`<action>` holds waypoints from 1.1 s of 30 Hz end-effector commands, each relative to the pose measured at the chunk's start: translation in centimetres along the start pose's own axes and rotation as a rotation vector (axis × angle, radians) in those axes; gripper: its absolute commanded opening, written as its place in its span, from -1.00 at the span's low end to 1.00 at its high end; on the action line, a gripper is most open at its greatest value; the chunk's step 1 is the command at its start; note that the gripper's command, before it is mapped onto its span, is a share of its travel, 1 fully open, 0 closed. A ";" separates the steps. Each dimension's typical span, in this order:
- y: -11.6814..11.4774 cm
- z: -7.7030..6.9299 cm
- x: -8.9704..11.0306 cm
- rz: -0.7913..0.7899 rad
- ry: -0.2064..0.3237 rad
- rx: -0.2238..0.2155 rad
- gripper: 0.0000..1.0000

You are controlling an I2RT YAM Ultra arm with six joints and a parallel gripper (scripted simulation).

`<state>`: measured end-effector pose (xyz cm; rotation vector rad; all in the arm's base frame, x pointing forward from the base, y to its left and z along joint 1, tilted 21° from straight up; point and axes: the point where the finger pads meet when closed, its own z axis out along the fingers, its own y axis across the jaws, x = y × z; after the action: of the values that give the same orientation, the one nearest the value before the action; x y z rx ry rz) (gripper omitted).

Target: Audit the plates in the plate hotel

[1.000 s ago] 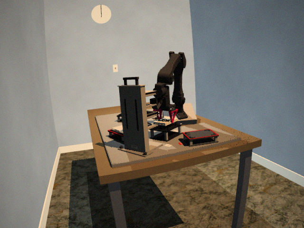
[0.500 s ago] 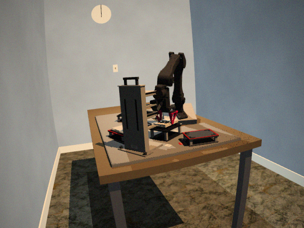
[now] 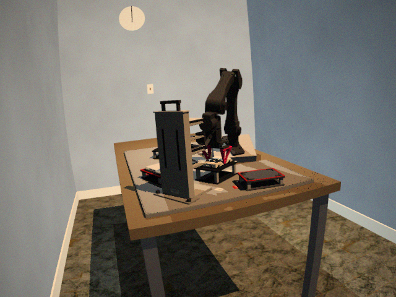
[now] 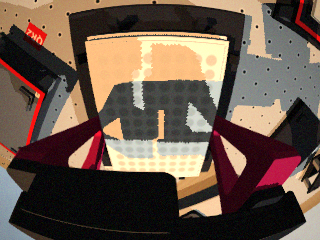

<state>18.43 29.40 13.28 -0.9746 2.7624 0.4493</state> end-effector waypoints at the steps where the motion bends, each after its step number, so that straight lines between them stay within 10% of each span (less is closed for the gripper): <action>1: 0.1 0.3 -0.4 0.003 -0.015 0.000 0.71; 23: 0.1 0.1 -0.4 0.000 -0.019 -0.004 1.00; 33: 0.1 -3.7 -0.9 -0.001 -0.045 -0.011 1.00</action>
<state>18.57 29.28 15.04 -0.9666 2.7413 0.4650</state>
